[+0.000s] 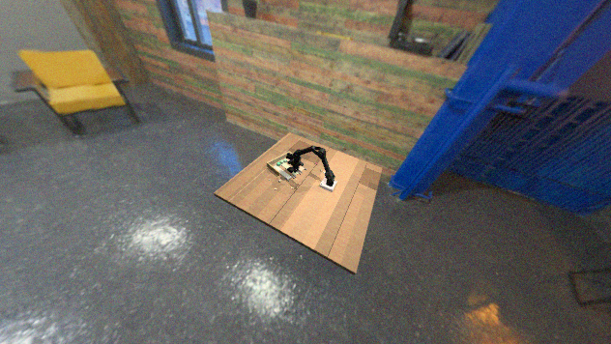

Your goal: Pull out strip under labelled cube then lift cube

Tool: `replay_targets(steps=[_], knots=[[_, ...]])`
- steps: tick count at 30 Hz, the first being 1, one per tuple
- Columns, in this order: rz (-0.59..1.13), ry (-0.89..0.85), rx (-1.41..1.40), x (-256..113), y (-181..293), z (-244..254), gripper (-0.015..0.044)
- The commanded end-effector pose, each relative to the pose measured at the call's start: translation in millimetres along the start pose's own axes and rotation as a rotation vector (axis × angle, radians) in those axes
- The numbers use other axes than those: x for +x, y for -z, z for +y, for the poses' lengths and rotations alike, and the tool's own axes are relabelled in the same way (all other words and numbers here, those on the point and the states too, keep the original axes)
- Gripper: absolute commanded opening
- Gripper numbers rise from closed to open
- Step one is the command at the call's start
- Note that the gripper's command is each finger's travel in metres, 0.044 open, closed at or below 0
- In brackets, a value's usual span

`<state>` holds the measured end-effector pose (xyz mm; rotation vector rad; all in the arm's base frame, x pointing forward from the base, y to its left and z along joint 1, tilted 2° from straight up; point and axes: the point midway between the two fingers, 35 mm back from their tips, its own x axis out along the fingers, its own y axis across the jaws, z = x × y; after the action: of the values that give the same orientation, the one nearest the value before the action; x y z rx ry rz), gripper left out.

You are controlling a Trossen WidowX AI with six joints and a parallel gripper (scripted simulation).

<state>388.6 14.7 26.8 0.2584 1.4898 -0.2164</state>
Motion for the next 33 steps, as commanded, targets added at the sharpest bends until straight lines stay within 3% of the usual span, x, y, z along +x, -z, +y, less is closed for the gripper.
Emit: replay_targets(steps=[1, 33], knots=[[0.001, 0.004, 0.000, 2.1, 0.4, -0.9, 0.0000], [0.001, 0.004, 0.000, 5.3, -0.8, -0.5, 0.0000]])
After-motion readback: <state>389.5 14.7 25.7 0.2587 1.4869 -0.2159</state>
